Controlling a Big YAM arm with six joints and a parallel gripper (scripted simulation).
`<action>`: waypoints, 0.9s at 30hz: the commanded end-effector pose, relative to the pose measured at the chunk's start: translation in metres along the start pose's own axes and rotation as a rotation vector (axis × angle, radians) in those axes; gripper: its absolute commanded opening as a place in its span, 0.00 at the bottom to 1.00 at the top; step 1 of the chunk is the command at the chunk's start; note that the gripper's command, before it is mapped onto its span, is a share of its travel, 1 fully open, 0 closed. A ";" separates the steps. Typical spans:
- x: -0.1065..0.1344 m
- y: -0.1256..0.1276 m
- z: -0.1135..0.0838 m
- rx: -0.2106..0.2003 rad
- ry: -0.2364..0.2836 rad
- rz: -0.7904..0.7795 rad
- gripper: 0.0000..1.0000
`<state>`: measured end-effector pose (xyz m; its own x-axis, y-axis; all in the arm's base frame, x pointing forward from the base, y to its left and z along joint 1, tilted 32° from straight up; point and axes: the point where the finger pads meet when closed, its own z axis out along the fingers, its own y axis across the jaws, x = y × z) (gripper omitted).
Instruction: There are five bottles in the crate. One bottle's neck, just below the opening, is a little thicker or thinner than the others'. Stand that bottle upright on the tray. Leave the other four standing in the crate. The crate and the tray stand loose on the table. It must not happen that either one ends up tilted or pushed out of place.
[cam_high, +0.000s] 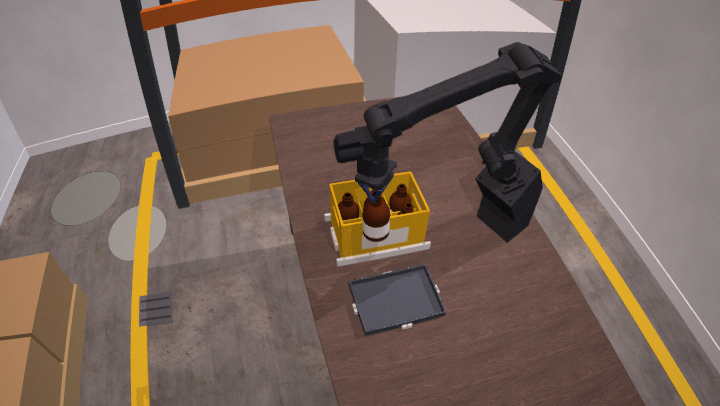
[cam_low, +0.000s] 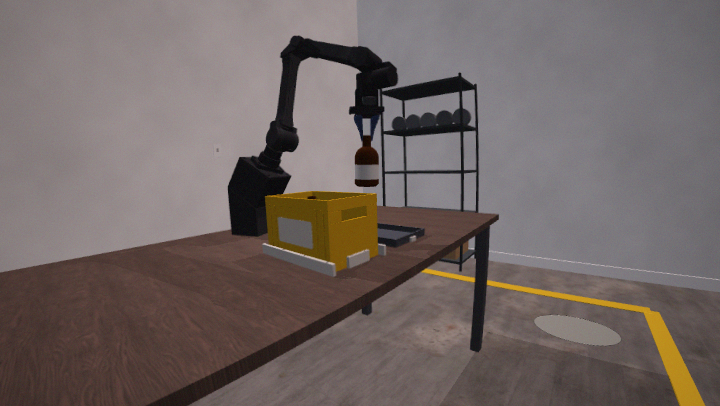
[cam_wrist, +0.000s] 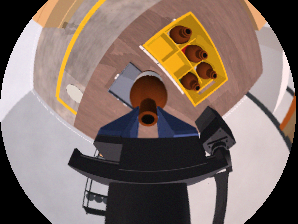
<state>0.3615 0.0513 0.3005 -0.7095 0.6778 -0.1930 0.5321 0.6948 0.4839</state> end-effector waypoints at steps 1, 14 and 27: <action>0.008 0.011 -0.013 -0.039 -0.031 0.003 0.00; 0.030 0.023 -0.014 -0.043 -0.031 0.005 0.00; 0.051 0.035 -0.017 -0.048 -0.031 0.006 0.00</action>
<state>0.3411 0.1003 0.3043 -0.7073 0.6789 -0.1970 0.5315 0.6944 0.4851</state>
